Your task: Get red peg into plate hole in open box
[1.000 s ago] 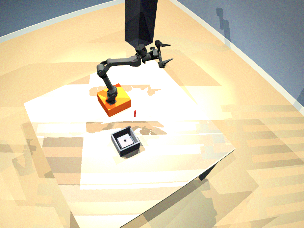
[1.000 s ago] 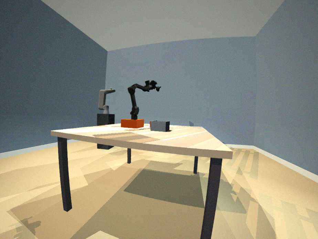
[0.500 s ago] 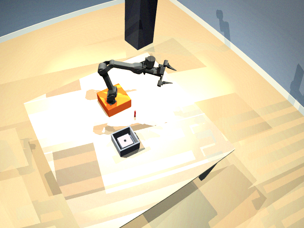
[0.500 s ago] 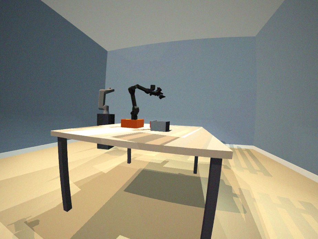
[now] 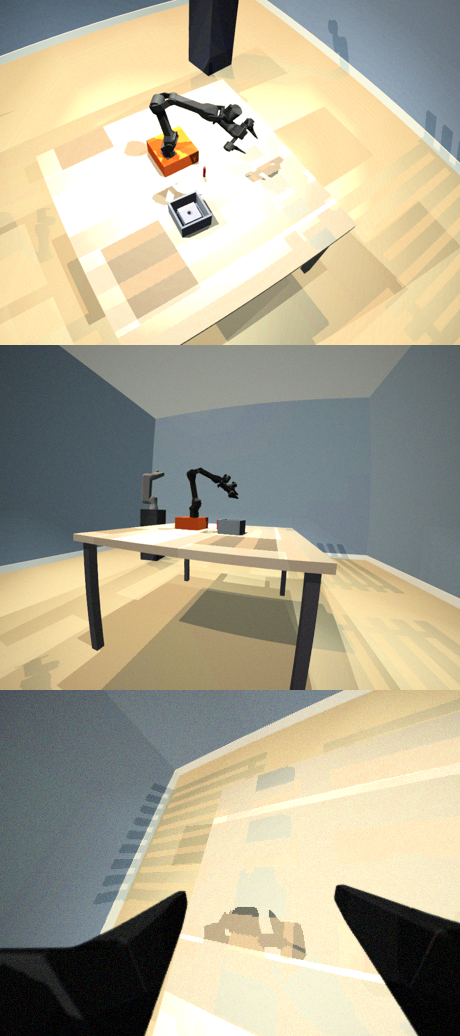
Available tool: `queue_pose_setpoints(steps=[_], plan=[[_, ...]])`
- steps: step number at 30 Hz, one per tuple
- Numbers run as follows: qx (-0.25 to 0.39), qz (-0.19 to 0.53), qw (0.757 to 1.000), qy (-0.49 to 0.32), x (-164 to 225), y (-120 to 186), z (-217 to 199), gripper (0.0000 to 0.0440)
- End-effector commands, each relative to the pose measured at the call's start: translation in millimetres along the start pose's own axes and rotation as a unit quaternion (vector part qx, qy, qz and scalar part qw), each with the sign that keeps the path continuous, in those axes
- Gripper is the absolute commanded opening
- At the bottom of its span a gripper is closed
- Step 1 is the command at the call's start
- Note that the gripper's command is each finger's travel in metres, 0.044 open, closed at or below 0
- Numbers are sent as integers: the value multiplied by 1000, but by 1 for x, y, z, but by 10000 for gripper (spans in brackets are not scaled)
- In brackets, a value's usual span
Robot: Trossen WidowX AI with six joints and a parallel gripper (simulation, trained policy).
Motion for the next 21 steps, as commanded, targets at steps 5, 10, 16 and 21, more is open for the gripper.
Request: queue_pose_setpoints(steps=[5, 10, 16, 21], plan=[[91, 104, 990, -20, 33, -12, -36, 440], [149, 164, 974, -42, 53, -13, -57, 440], [220, 228, 945, -74, 75, -10, -78, 440], [280, 273, 914, -105, 92, -5, -93, 440]])
Point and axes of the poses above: the point midway between the two fingers, 35 mm back from their tips, its own y axis back along the fingers, its own z axis across the jaws, x = y × z, the point moved 8 cm from there along y, back along the fingers, and after that the axes turned 9 degrees about y, right-handed, at the moved point
